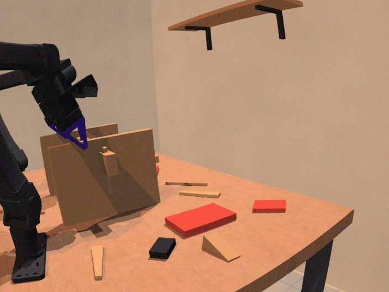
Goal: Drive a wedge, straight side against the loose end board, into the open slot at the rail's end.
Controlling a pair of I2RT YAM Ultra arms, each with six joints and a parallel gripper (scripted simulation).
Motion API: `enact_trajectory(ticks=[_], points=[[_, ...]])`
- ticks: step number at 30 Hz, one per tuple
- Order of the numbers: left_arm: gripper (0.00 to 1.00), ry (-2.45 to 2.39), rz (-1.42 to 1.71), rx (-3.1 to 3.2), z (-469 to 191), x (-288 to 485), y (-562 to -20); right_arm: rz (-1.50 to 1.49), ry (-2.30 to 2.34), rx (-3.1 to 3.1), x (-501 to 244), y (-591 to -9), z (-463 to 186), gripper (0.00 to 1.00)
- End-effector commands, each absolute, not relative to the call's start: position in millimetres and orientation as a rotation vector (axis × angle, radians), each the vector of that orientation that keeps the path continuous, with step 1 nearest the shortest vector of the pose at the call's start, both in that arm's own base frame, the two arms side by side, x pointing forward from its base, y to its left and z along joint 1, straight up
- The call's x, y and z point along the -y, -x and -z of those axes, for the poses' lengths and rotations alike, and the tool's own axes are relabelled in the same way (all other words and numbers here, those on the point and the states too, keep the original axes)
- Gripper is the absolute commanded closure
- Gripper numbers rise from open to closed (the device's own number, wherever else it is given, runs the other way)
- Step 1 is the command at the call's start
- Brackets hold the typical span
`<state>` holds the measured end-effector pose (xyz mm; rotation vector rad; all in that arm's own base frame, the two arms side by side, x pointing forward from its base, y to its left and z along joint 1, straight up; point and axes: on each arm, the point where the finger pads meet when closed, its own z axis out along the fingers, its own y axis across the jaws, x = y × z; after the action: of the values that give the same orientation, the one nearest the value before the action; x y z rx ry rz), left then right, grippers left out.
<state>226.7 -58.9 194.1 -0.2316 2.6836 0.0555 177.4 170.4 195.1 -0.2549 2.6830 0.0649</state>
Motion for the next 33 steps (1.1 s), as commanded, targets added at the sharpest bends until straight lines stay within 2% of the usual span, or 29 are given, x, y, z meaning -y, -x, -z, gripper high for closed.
enact_trajectory(ticks=[1,4,5,33], points=[[1.00,0.224,-0.045,-2.654,-198.5,59.5,-229.2,-0.455,0.296,-2.597,-243.7,-181.1,-225.6,1.00],[1.00,0.221,-0.045,-2.654,-198.5,59.5,-229.2,-0.453,0.299,-2.596,-246.1,-181.7,-227.1,1.00],[0.60,0.221,-0.045,-2.654,-198.5,59.5,-229.2,-0.109,0.213,-2.640,-172.1,-183.8,-205.6,1.00],[0.60,0.218,-0.084,-2.702,-214.5,58.7,-227.6,-0.133,0.218,-2.621,-174.0,-185.1,-214.0,1.00]])
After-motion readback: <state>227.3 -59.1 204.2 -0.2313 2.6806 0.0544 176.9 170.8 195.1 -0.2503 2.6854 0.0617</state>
